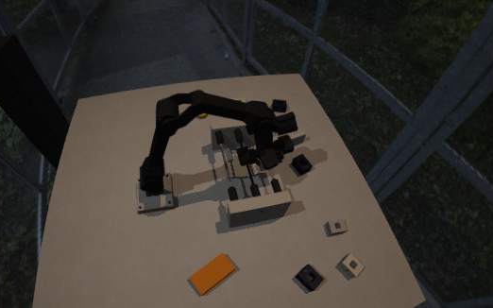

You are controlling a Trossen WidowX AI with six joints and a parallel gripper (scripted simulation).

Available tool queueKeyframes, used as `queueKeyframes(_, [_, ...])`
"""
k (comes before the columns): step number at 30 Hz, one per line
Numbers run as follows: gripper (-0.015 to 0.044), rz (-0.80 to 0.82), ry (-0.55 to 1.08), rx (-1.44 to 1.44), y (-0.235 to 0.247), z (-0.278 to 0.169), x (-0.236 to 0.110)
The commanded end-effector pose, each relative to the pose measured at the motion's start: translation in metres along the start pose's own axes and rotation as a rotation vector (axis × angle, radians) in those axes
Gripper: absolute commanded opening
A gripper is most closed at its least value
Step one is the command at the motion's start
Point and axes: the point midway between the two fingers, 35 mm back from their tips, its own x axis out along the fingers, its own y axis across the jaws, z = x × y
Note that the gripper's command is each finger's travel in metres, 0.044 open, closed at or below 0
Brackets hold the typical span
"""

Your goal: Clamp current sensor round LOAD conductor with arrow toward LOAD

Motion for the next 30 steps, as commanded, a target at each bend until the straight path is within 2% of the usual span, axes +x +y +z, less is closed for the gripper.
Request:
queueKeyframes(1, [0.0272, -0.001, 0.000, 0.000, -0.0001, 0.0000, -0.0002])
queueKeyframes(20, [0.0272, -0.001, 0.000, 0.000, -0.0001, 0.0000, -0.0002])
queueKeyframes(30, [0.0206, 0.000, 0.000, 0.000, 0.0000, 0.0000, -0.0001])
